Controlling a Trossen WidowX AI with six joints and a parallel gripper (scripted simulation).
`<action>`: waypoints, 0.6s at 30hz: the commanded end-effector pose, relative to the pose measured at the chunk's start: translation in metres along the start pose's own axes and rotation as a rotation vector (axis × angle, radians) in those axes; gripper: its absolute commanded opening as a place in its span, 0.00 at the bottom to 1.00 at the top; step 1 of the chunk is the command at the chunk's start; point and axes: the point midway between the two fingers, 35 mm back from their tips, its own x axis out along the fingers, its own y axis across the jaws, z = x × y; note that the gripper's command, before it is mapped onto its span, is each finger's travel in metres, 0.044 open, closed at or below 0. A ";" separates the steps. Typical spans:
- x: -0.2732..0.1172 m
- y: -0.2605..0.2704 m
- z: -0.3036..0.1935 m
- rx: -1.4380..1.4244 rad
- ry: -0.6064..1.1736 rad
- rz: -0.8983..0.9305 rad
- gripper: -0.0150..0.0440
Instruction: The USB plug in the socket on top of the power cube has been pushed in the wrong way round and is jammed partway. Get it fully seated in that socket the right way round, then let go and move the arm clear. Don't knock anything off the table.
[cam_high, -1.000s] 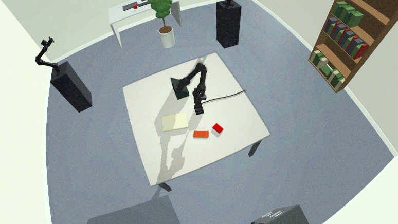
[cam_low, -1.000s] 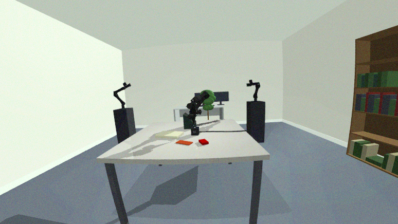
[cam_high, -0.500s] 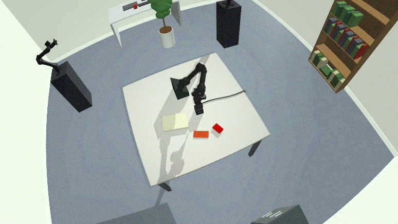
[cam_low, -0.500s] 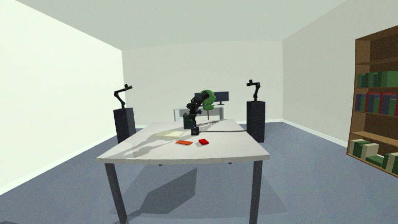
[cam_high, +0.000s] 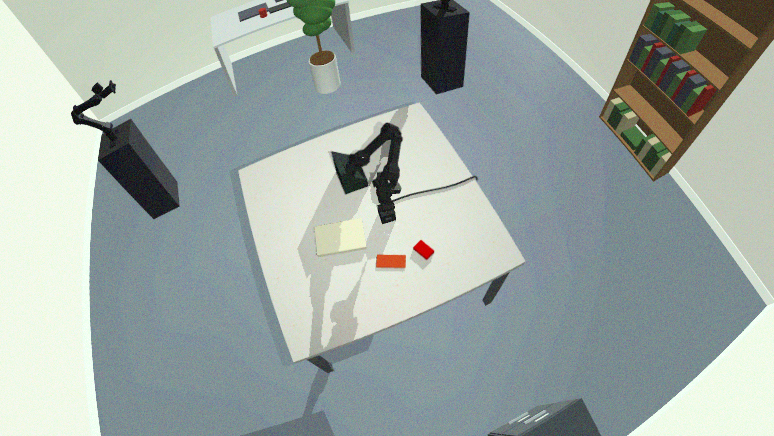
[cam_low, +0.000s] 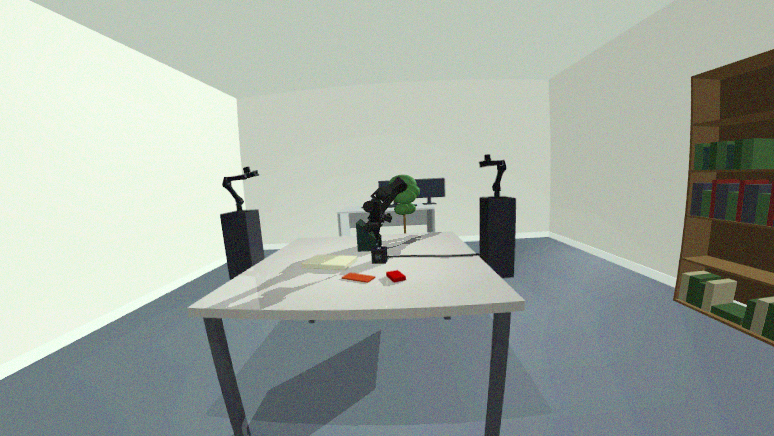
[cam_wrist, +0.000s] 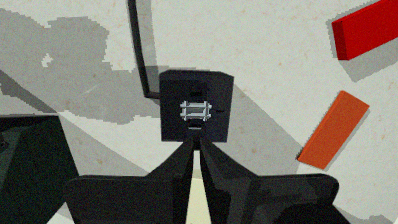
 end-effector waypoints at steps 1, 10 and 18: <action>0.001 0.000 0.001 0.000 -0.008 -0.001 0.25; 0.002 0.000 0.001 0.001 -0.015 -0.002 0.25; 0.003 0.000 0.002 0.001 -0.022 -0.002 0.25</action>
